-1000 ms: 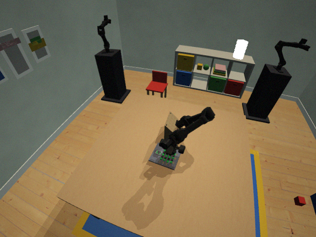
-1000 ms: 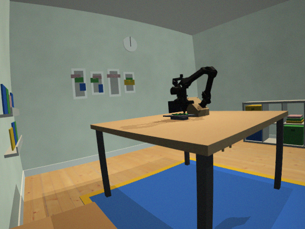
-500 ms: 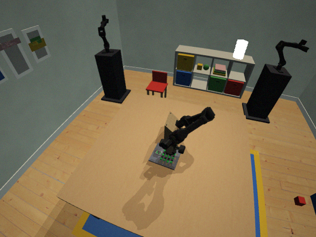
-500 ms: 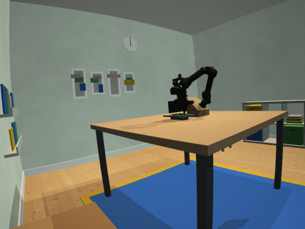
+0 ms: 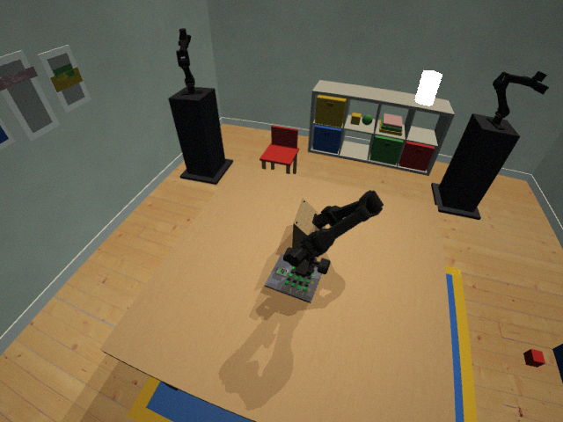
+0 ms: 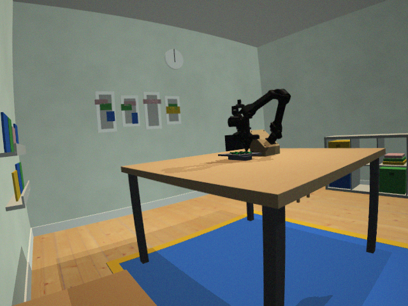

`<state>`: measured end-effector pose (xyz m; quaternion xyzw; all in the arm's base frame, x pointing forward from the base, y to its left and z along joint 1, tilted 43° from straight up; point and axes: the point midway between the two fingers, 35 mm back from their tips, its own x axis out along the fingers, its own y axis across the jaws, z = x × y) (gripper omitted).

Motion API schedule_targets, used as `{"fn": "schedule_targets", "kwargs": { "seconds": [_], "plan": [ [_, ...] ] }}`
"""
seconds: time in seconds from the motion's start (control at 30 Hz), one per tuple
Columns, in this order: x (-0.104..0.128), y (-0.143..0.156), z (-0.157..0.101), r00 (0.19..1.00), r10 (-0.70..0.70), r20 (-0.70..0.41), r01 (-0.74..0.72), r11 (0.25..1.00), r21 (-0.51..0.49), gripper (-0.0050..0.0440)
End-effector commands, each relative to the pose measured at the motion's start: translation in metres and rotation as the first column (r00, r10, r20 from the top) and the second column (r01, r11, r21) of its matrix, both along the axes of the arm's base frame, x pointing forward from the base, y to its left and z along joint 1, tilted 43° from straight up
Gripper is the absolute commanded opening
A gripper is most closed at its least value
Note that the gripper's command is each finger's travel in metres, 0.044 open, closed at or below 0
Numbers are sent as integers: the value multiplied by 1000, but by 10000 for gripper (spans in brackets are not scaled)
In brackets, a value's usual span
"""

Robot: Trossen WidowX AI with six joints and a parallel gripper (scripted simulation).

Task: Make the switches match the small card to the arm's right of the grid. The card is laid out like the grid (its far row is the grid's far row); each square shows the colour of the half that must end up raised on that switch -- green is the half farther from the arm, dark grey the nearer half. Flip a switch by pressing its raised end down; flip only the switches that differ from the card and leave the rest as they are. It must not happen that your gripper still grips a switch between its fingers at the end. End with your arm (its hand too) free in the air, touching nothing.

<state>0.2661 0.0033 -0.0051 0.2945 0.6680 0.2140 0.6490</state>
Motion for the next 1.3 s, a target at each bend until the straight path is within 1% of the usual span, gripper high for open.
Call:
{"fn": "schedule_targets", "kwargs": {
  "seconds": [0.0, 1.03, 1.1, 1.17, 1.23, 1.27],
  "plan": [
    [0, 1, -1, 1000, -5, -2, 5, 1000, 5, 0],
    [0, 4, -3, 1000, -5, -2, 5, 1000, 5, 0],
    [1, -7, 7, 1000, -5, 4, 5, 1000, 0, 0],
    [2, -33, 33, 999, -17, 32, 18, 1000, -8, 0],
    [-3, -39, 44, 1000, -22, 16, 22, 1000, 2, 0],
    [-3, -40, 45, 1000, -22, 17, 22, 1000, 3, 0]
  ]
}}
